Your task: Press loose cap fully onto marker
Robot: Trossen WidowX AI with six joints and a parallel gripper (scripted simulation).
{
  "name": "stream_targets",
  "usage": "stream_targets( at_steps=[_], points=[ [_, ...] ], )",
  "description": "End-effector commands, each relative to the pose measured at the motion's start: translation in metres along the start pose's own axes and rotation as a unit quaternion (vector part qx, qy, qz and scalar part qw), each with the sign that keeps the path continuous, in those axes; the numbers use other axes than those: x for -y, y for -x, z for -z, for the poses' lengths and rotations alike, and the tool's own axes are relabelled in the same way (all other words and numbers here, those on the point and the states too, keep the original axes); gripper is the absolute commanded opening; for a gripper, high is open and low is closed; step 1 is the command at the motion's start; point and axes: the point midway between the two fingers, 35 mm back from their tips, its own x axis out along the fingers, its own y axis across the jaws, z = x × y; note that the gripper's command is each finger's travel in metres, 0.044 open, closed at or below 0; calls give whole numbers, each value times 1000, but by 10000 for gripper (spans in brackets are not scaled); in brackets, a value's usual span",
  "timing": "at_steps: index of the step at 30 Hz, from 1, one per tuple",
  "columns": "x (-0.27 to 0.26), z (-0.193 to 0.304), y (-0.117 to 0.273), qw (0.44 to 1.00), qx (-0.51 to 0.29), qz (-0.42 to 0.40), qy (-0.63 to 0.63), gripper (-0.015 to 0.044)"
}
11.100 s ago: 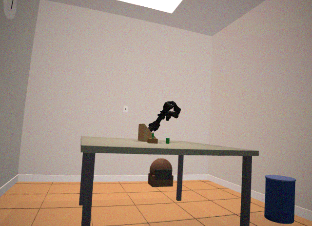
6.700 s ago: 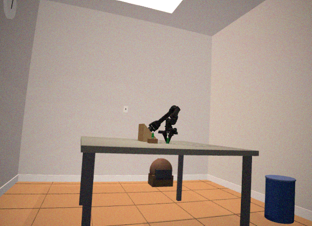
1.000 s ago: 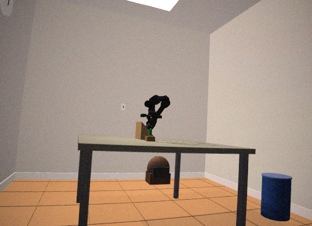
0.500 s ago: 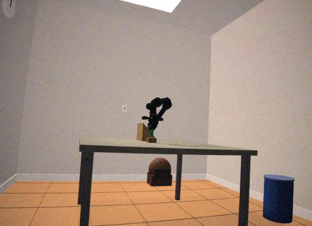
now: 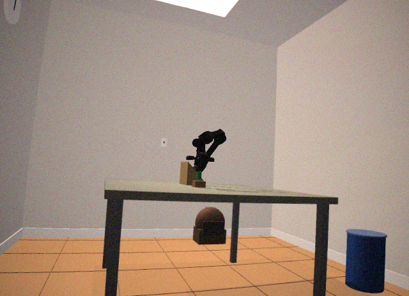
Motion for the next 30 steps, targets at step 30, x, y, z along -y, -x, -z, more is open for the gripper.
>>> stream_targets(
  at_steps=[30],
  points=[
    [4,-2,84,1000,5,3,-2,79]
  ],
)
